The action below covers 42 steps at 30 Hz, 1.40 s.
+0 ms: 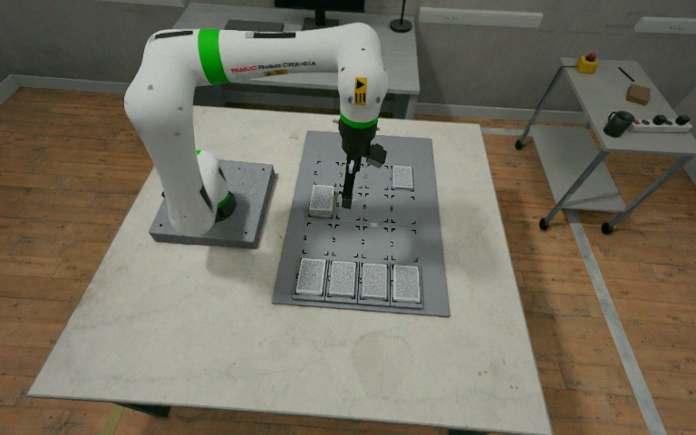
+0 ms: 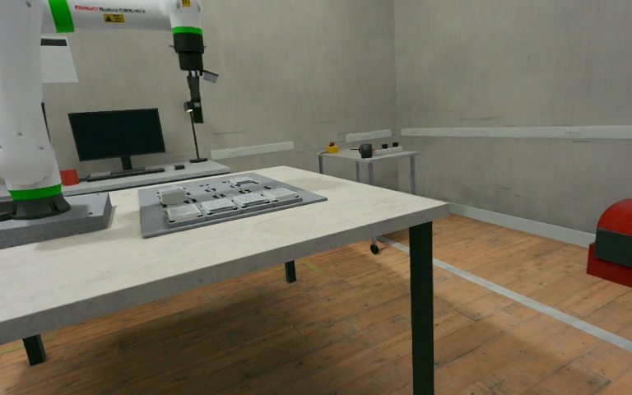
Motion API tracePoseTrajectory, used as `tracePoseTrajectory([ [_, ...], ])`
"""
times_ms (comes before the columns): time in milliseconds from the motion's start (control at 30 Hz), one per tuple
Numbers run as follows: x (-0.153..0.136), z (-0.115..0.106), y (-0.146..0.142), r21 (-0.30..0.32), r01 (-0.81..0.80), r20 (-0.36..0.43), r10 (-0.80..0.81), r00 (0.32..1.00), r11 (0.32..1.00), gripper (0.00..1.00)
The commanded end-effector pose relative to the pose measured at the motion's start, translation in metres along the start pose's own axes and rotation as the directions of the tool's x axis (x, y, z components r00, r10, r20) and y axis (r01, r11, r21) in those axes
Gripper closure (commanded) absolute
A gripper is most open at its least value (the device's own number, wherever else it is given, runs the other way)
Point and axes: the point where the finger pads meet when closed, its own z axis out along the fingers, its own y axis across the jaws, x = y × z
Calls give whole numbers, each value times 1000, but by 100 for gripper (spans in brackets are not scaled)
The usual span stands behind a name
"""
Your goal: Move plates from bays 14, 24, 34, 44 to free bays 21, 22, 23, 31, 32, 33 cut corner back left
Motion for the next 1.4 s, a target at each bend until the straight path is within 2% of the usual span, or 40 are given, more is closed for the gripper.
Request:
tracePoseTrajectory([
  [0,0,-1,0,0,0,-2,0,1000,1000,0],
  [533,0,-1,0,0,0,-2,0,1000,1000,0],
  [567,2,3,-2,-1,-33,-3,33,999,999,30],
  [733,11,23,-11,-4,-198,-9,198,980,980,30],
  [1033,22,55,-27,-5,-479,-21,479,878,878,30],
  [1100,22,55,-27,-5,-479,-21,479,878,878,30],
  [1367,31,83,-41,1,-693,-32,693,720,721,30],
])
